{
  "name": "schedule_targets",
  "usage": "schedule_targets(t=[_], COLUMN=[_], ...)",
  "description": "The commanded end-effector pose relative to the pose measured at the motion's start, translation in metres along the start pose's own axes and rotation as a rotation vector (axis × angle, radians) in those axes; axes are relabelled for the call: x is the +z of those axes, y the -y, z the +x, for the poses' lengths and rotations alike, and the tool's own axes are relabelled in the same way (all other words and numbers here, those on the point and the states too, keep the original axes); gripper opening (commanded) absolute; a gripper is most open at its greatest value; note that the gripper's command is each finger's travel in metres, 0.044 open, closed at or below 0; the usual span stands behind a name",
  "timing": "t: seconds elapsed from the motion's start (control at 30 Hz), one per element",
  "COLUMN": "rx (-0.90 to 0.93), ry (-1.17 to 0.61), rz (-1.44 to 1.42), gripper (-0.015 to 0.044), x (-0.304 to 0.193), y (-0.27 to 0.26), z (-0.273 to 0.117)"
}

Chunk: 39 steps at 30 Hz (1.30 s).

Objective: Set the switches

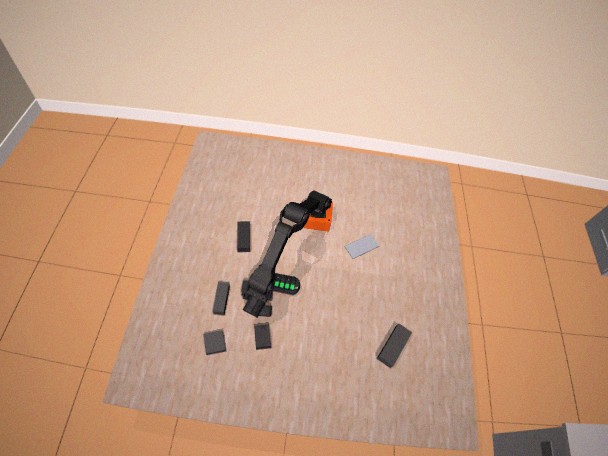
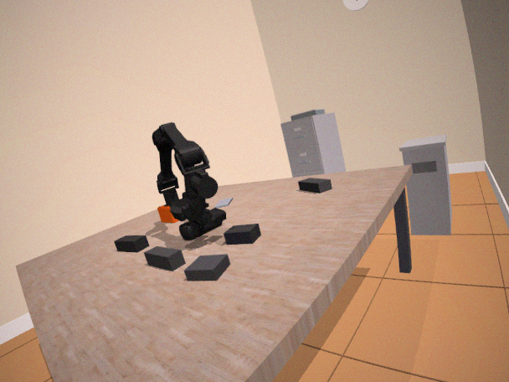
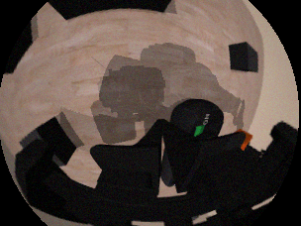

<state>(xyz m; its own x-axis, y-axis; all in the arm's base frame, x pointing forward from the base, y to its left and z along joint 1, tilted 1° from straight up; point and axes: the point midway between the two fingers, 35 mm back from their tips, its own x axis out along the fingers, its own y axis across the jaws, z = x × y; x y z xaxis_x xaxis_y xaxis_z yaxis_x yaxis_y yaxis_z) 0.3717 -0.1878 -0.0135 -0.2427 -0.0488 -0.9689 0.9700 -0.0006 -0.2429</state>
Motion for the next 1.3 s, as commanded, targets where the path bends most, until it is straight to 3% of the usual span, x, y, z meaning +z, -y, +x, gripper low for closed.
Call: schedule_targets(t=[0.0, 0.23, 0.57, 1.27], rx=[-0.020, -0.021, -0.017, -0.020], ry=[-0.006, -0.006, -0.006, -0.005], rz=[-0.005, -0.006, -0.005, -0.005], gripper=[0.0000, 0.0000, 0.0000, 0.0000], x=[-0.001, -0.002, -0.001, 0.008], y=[0.009, 0.015, -0.010, 0.014], z=[0.005, 0.007, -0.055, -0.049])
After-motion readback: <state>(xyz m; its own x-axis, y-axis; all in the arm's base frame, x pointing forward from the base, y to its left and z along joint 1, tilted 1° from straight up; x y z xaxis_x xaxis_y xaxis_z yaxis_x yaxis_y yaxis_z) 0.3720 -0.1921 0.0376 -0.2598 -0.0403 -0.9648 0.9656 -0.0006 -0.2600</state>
